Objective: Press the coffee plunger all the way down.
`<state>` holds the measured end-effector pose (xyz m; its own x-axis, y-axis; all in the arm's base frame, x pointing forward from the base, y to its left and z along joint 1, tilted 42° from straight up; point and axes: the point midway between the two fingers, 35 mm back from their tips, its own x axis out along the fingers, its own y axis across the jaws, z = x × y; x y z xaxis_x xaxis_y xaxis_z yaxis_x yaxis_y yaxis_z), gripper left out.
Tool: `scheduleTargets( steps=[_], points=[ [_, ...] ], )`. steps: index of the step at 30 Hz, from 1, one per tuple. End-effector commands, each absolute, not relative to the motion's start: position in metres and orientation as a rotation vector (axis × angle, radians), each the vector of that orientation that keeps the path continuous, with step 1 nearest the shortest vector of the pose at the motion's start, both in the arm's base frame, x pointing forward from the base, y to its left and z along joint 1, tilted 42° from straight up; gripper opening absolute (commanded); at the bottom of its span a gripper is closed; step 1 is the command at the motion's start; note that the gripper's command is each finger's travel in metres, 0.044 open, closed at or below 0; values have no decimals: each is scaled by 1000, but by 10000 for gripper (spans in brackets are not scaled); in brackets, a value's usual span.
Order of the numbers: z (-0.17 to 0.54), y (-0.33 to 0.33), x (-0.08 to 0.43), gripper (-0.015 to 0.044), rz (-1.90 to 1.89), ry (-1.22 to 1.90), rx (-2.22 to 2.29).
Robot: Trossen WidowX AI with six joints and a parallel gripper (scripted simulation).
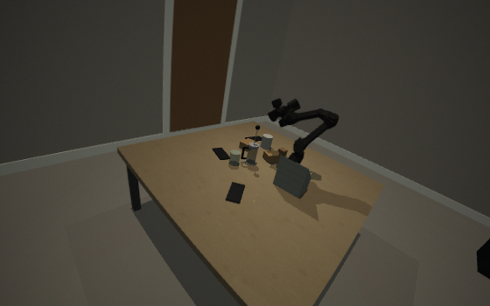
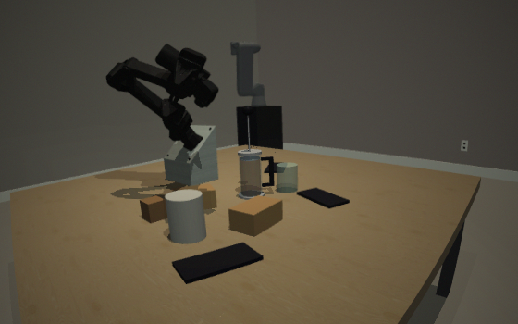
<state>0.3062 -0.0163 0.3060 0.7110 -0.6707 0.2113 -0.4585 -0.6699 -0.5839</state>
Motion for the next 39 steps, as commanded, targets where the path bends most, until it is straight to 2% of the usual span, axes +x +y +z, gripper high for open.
scheduleTargets(
  steps=[1,2,9,16,27,39],
  points=[
    [305,-15,307,426,-565,853,-2410],
    [304,-12,308,440,-557,834,-2396],
    [272,44,322,440,-398,572,-2123],
    [234,103,313,440,-219,423,-1771],
    [186,164,262,440,-48,385,-1236],
    [168,182,202,440,-3,397,-915]
  ],
)
